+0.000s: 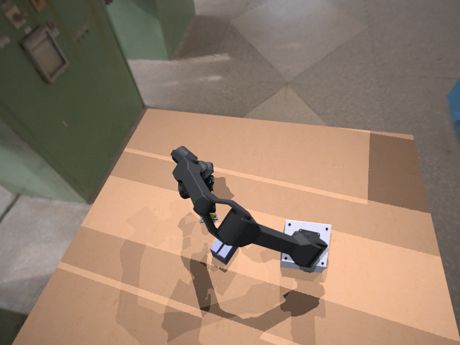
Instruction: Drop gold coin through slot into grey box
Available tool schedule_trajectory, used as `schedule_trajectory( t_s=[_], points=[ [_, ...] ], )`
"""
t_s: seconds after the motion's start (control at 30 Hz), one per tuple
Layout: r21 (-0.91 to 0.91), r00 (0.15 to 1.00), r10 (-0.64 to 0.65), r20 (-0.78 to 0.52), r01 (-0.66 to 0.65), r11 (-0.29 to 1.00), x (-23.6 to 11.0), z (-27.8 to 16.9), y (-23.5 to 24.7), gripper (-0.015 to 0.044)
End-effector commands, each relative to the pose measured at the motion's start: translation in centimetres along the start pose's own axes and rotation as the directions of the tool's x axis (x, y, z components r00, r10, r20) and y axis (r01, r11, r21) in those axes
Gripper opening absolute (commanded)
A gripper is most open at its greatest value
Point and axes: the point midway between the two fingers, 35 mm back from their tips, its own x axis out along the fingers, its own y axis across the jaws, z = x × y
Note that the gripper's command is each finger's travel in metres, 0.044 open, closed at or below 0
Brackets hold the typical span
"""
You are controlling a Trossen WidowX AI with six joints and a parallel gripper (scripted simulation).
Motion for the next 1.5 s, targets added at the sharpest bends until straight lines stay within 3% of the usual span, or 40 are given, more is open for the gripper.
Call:
schedule_trajectory(
  t_s=[0.0, 0.2, 0.33, 1.47],
  points=[
    [-0.122, 0.997, 0.073, 0.031, -0.069, 0.99, -0.8, 1.4, 2.3, 0.0161],
    [-0.122, 0.997, 0.073, 0.031, -0.069, 0.99, -0.5, 1.4, 2.5, 0.0161],
    [-0.122, 0.997, 0.075, 0.032, -0.07, 0.99, 2.7, 1.5, 2.8, 0.0161],
    [-0.12, 0.997, 0.077, 0.031, -0.072, 0.99, 7.6, 1.7, 3.3, 0.0161]
  ],
)
